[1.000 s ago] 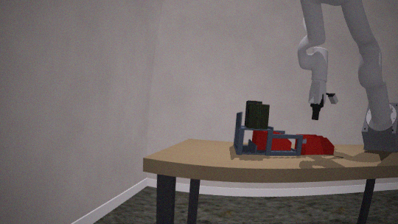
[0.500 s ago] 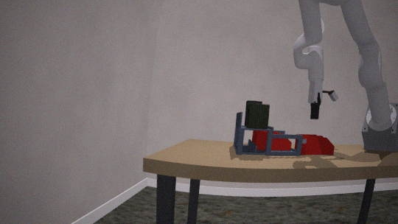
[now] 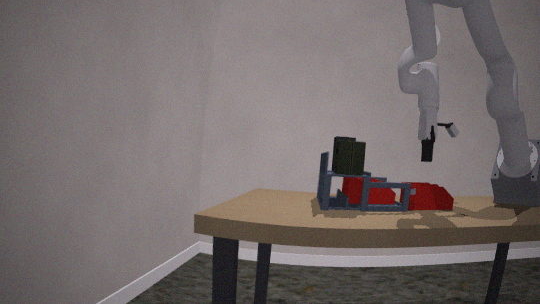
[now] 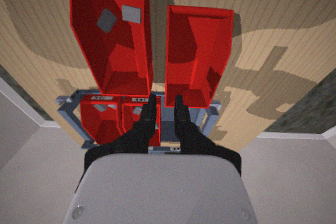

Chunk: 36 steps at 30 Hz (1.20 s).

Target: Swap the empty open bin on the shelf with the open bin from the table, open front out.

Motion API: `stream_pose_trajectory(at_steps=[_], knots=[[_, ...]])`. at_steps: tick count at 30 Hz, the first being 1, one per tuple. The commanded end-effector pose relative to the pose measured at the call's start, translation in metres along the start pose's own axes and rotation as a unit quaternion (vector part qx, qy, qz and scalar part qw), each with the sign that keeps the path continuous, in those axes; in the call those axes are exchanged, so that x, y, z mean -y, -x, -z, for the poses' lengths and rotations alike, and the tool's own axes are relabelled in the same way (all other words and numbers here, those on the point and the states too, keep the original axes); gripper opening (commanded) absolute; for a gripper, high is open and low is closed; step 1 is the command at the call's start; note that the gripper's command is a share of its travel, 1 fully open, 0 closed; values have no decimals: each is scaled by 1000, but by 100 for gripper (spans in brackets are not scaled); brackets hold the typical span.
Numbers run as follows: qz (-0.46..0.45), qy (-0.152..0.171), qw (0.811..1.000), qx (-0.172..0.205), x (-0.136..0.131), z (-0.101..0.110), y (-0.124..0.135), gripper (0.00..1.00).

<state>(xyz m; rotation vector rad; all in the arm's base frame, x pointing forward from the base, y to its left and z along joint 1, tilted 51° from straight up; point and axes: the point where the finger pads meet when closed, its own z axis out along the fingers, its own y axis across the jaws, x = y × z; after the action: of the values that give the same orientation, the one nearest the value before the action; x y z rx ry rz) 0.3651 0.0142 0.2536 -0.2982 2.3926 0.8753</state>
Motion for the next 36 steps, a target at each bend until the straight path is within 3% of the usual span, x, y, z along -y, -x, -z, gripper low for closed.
stream_pose_trajectory(at_steps=[1, 19, 36], knots=[[0, 0, 1000, 0, 0, 0, 0, 26], [0, 0, 1000, 0, 0, -2, 0, 26], [0, 0, 1000, 0, 0, -24, 1, 26]])
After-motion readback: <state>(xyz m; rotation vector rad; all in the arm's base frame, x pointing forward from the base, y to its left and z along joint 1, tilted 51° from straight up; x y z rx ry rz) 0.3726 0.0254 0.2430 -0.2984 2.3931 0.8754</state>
